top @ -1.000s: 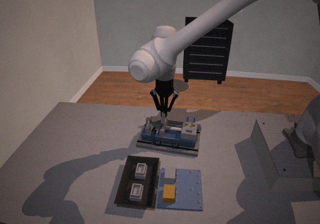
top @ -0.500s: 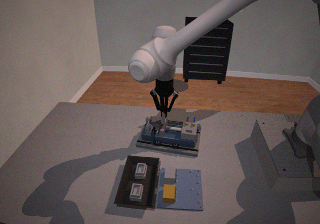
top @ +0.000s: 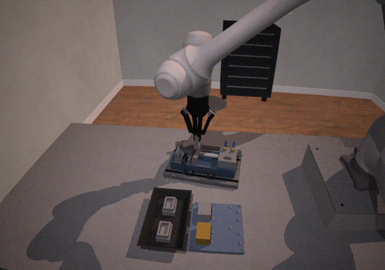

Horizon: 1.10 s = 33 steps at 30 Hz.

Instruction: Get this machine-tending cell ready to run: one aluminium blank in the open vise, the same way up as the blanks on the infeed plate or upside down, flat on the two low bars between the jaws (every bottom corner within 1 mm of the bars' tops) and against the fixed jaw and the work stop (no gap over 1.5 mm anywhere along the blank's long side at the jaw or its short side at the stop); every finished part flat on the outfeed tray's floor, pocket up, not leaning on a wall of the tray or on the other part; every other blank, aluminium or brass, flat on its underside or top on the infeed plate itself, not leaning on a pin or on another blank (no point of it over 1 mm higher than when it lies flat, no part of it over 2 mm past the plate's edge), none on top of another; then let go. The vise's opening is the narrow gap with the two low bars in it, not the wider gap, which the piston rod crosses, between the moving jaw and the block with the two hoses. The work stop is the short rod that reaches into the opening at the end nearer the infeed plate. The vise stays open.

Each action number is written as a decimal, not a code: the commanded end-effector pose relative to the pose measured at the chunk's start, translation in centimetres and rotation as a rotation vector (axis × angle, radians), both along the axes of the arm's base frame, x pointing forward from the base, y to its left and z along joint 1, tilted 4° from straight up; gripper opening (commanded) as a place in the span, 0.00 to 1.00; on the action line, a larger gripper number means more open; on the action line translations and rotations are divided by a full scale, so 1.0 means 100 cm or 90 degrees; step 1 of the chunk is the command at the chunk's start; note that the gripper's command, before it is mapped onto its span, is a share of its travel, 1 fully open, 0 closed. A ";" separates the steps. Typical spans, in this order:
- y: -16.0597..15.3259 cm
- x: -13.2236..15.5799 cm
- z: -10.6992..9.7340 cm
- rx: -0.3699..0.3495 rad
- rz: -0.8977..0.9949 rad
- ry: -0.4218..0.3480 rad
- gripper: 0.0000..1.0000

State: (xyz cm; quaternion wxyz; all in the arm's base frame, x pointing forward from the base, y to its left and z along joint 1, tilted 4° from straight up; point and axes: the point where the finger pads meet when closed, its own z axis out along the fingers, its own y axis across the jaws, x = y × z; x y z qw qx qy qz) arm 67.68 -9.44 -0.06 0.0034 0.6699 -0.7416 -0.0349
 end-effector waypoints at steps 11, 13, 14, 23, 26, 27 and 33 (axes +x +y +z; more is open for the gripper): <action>0.000 -0.002 -0.004 0.001 0.000 0.001 0.00; 0.000 -0.002 -0.004 0.001 0.000 0.001 0.00; 0.000 -0.002 -0.004 0.001 0.000 0.001 0.00; -0.001 0.000 -0.004 0.001 0.000 0.001 0.00; -0.001 0.000 -0.005 0.001 0.000 0.001 0.00; -0.001 0.001 -0.005 0.001 0.000 0.001 0.00; -0.001 0.002 -0.005 0.001 0.000 0.001 0.00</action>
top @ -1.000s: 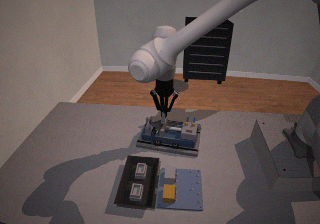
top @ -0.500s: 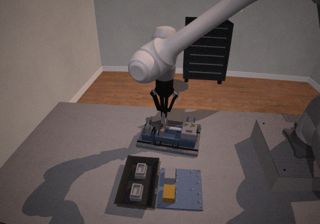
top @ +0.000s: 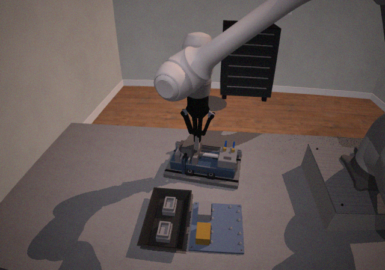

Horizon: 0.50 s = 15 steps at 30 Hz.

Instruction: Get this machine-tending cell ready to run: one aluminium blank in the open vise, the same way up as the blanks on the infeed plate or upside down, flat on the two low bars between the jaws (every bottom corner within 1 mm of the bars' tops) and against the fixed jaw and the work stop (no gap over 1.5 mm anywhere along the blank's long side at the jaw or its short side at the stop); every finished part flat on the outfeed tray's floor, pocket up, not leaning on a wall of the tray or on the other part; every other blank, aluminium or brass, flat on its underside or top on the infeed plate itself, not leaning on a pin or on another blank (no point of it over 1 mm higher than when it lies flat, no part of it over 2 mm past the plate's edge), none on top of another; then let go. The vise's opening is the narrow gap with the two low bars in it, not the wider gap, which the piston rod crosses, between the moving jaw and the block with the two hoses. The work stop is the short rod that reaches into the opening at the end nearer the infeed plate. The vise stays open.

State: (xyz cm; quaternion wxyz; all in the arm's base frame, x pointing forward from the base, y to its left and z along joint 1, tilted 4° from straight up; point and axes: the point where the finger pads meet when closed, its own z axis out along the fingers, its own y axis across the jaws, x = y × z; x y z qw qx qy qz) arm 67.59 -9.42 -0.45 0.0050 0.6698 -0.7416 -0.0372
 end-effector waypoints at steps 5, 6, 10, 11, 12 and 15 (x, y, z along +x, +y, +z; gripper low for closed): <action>-0.001 0.004 -0.001 0.000 0.000 -0.003 0.00; -0.001 0.004 -0.001 0.000 0.000 -0.003 0.00; -0.001 0.006 -0.001 0.000 0.000 -0.003 0.00; -0.001 0.006 -0.001 0.000 0.000 -0.003 0.00; -0.001 0.006 -0.001 0.000 0.000 -0.003 0.00; -0.001 0.007 -0.001 0.000 0.000 -0.003 0.00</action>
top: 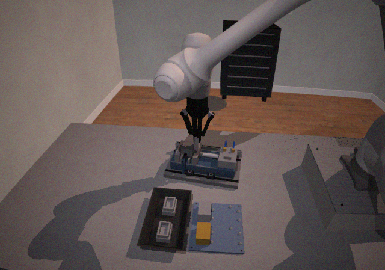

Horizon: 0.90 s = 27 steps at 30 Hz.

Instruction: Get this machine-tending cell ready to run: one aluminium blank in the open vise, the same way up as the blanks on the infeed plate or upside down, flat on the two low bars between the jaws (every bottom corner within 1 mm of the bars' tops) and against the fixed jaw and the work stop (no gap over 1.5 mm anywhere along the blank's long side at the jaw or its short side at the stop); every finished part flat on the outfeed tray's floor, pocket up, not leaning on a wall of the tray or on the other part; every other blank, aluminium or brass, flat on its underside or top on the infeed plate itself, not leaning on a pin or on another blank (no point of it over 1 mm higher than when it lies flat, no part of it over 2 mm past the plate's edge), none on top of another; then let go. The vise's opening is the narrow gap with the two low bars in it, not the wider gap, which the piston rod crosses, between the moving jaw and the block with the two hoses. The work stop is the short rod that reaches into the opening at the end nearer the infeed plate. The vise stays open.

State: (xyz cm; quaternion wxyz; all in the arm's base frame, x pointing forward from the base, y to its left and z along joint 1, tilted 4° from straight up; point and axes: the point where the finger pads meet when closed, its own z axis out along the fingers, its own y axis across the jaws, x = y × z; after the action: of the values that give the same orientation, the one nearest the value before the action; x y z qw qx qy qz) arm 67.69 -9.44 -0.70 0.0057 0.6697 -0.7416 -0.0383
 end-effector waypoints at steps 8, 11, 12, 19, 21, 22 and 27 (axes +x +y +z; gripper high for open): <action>-0.001 0.008 0.001 0.000 0.000 -0.004 0.00; -0.002 0.008 0.001 0.000 0.000 -0.004 0.00; -0.002 0.009 0.001 0.000 0.000 -0.004 0.00; -0.002 0.010 0.001 0.000 0.000 -0.004 0.00; -0.002 0.010 0.001 0.000 0.000 -0.004 0.00; -0.002 0.010 0.001 0.000 0.000 -0.004 0.00; -0.002 0.011 0.001 0.000 0.000 -0.004 0.00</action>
State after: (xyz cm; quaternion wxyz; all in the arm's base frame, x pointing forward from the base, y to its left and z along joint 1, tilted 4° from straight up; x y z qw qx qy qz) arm 68.31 -9.57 -0.76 0.0046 0.6698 -0.7416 -0.0368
